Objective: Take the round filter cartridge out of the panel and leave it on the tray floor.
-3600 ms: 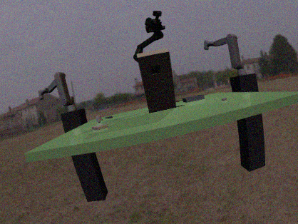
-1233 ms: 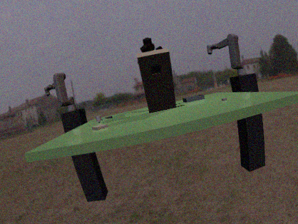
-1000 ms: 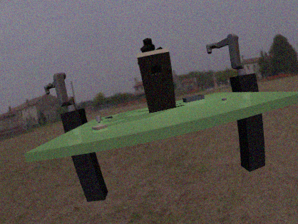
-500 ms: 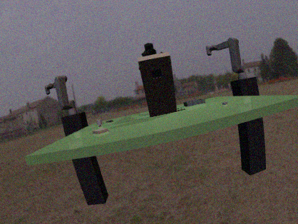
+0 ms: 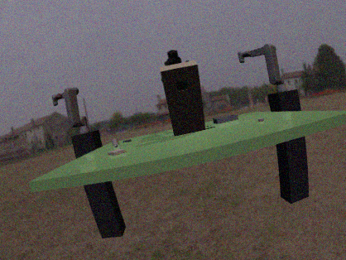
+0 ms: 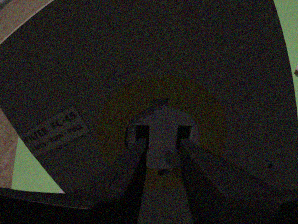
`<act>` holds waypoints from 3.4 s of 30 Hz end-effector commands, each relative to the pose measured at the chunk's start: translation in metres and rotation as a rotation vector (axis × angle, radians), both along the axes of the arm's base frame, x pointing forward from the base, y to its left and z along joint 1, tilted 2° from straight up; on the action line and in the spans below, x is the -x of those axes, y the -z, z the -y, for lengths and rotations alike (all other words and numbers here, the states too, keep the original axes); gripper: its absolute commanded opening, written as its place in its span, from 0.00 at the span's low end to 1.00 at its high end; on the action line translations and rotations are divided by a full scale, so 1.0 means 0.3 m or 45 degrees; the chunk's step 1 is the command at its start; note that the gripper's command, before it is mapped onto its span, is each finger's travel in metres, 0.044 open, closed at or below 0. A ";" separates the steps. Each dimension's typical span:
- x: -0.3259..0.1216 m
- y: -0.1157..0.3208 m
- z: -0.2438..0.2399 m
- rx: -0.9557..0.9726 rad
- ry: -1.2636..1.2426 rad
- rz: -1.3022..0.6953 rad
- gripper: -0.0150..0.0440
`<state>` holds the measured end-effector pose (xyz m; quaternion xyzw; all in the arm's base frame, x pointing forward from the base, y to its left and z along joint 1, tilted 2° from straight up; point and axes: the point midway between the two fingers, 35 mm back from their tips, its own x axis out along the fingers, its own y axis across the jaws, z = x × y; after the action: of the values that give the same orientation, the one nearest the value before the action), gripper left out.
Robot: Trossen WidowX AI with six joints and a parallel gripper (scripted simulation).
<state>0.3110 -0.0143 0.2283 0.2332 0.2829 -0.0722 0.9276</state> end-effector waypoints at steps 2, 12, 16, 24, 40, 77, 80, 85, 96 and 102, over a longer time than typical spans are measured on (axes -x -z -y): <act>-0.002 -0.001 0.001 -0.005 0.006 0.001 0.41; -0.009 0.006 0.001 -0.005 0.006 0.001 0.41; -0.009 0.006 0.001 -0.005 0.006 0.001 0.41; -0.020 0.013 0.001 -0.005 0.006 0.001 0.41; -0.043 0.029 0.001 -0.005 0.006 0.002 0.41; -0.056 0.037 0.001 0.237 -0.157 0.002 0.25; -0.057 0.037 0.001 0.348 -0.231 0.001 0.25; -0.057 0.038 0.001 0.532 -0.355 0.001 0.25; -0.057 0.038 0.001 0.938 -0.627 -0.001 0.25; -0.057 0.038 0.001 1.159 -0.776 -0.002 0.25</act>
<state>0.3250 -0.0139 0.2190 -0.2323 0.2820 0.0700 0.9282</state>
